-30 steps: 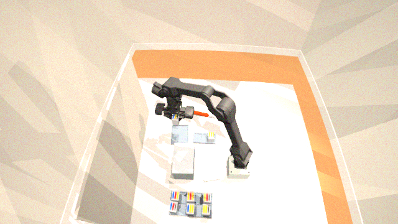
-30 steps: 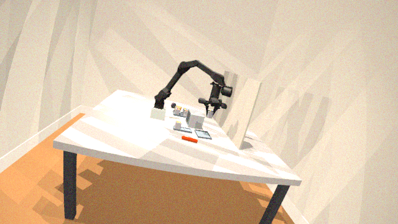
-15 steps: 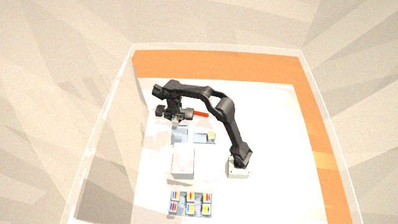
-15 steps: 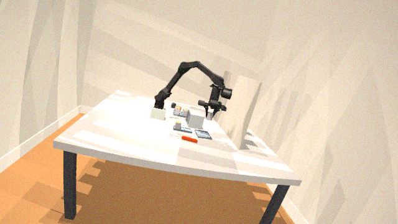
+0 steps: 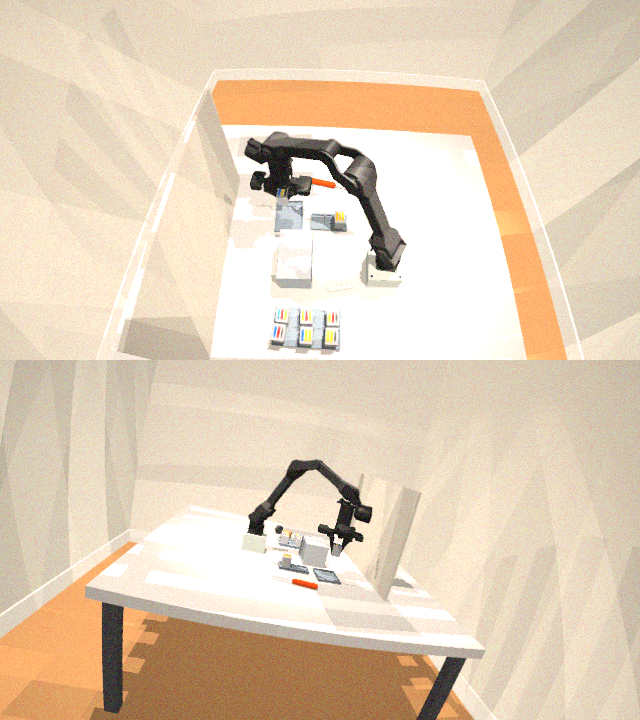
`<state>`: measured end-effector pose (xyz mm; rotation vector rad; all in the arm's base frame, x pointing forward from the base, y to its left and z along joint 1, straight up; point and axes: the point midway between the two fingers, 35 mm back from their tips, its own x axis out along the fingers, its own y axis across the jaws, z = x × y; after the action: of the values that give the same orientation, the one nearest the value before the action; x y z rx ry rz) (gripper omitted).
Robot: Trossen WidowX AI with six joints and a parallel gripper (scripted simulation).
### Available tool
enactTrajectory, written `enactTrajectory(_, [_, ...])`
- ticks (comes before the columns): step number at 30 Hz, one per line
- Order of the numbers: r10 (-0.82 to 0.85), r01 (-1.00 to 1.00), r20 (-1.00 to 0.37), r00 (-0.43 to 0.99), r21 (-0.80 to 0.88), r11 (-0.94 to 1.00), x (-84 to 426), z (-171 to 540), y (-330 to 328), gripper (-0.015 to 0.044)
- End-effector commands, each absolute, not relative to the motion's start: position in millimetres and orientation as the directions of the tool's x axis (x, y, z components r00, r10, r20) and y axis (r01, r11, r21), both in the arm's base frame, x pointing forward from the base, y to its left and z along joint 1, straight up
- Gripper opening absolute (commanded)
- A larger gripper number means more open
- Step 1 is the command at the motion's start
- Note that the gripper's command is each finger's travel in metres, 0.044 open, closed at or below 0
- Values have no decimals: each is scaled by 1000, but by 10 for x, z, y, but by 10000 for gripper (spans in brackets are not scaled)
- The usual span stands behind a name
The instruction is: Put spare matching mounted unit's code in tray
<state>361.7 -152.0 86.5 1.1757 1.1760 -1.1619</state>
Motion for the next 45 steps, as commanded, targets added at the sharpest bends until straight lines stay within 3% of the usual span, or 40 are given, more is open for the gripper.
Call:
enactTrajectory(1, [-22, 999, -999, 32, 31, 36, 3600, 785, -1509, 0])
enactTrajectory(45, [-22, 999, -999, 32, 31, 36, 3598, 368, -1513, 0])
